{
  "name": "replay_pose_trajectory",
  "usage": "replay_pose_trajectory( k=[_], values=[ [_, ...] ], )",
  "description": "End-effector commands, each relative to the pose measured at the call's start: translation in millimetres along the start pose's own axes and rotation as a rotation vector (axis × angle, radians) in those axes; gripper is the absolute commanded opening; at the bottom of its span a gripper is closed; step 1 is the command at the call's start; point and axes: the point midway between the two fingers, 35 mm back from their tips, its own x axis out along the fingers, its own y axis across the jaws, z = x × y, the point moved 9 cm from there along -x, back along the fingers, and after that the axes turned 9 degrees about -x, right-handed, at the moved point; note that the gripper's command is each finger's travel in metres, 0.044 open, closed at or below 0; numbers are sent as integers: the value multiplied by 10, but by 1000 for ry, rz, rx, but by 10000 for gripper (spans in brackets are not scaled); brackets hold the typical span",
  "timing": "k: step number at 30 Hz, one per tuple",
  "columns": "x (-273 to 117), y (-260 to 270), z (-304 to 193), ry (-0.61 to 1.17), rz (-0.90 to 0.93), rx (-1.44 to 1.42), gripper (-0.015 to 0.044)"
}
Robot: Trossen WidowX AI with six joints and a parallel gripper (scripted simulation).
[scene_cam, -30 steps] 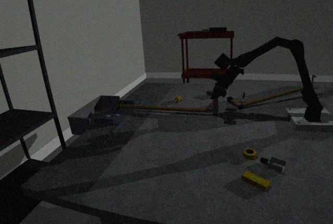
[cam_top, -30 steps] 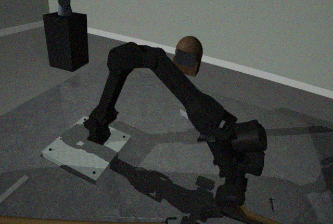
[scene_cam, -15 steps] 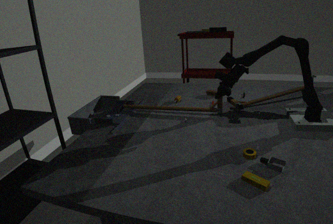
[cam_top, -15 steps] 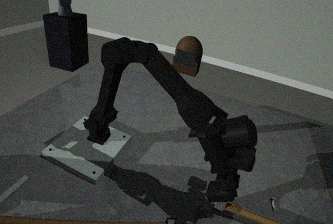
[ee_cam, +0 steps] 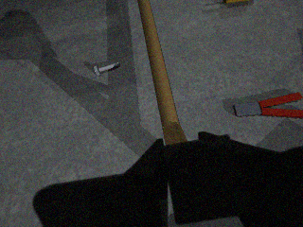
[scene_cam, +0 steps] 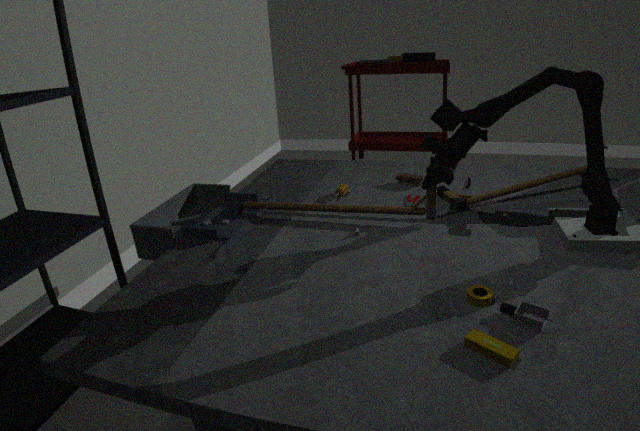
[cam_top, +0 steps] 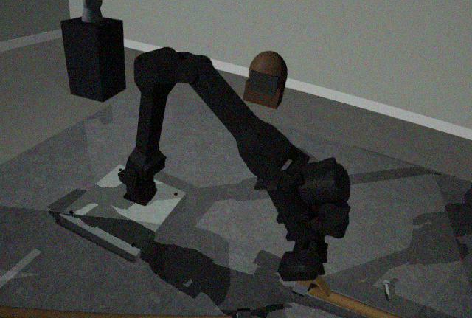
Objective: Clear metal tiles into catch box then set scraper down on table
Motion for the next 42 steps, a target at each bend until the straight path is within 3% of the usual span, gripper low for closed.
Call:
replay_pose_trajectory(
  k=[1, 42],
  values=[
    [-79, -5, -25, -17, -3, -2, 0],
    [-421, 108, -578, -20, -5, -2, 0]
  ],
)
